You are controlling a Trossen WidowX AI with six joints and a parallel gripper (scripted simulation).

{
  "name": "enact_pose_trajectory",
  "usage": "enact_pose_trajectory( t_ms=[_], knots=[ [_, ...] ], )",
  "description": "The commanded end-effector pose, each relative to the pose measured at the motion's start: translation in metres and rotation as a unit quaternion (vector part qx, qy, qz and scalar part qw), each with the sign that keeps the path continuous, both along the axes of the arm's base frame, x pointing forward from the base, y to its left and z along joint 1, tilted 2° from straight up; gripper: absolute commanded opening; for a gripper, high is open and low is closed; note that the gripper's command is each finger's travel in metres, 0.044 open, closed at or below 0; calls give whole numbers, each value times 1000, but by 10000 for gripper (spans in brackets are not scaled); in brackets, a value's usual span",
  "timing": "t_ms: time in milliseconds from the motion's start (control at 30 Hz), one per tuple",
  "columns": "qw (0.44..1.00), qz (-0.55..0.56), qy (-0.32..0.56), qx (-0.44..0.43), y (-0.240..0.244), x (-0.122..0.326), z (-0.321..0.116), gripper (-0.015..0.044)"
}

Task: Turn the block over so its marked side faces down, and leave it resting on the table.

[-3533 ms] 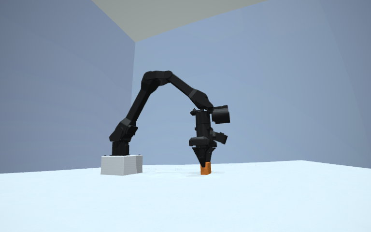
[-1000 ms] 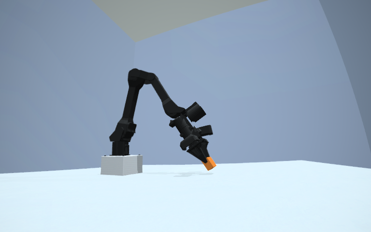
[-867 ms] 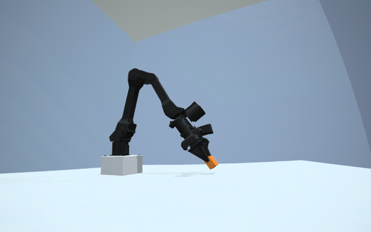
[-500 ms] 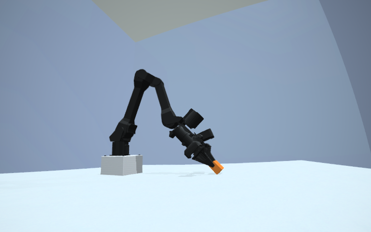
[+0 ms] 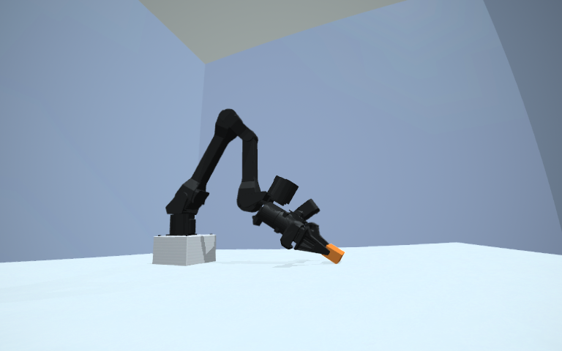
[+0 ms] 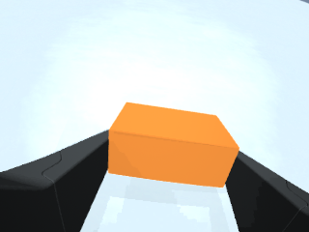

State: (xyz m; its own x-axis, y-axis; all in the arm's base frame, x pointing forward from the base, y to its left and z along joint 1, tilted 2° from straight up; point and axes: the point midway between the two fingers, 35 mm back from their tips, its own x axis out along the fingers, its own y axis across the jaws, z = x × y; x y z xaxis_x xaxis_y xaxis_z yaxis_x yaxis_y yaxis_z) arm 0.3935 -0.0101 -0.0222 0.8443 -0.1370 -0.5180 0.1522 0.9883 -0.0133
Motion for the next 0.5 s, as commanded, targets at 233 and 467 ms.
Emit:
enact_pose_trajectory(
  t_ms=[233, 467],
  knots=[
    [998, -2, -55, -11, -1, -18, -10, 0],
    [996, -4, -91, -14, -2, -26, -6, 0]
  ],
)
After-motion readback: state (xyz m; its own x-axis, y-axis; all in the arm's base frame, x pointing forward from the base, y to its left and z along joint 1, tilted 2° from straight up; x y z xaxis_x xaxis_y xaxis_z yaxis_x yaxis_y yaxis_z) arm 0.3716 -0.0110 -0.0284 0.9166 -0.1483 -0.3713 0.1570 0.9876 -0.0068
